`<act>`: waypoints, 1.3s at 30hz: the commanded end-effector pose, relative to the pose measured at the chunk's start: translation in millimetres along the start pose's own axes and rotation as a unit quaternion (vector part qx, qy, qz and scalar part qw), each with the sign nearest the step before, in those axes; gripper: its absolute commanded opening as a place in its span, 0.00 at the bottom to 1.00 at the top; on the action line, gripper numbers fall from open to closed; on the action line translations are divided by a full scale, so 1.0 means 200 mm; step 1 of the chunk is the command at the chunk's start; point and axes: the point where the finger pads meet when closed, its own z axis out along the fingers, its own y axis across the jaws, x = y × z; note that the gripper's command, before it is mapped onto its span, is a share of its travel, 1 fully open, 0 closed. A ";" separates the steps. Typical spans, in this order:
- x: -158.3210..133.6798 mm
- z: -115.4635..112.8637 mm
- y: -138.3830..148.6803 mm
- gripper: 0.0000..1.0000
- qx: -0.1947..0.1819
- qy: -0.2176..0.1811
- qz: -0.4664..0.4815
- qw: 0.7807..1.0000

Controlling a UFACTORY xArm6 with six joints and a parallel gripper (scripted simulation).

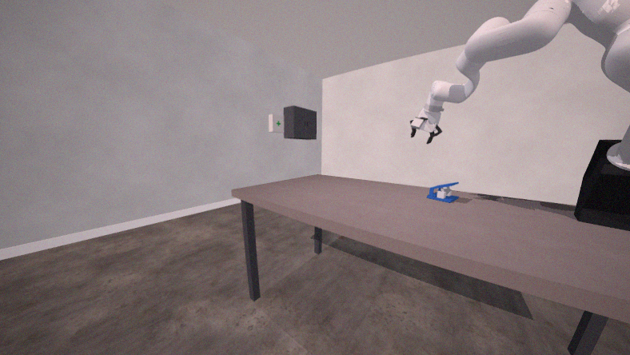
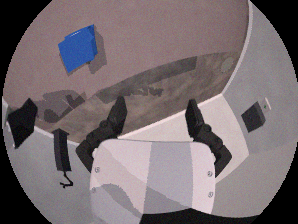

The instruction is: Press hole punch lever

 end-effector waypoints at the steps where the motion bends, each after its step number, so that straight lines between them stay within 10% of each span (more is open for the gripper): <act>1: 0.00 -0.01 0.01 1.00 -0.002 -0.001 0.000 1.000; 21: 0.00 0.00 -0.01 1.00 0.001 0.001 0.012 1.000; 39: 0.10 0.11 -0.39 1.00 0.089 0.020 0.296 0.951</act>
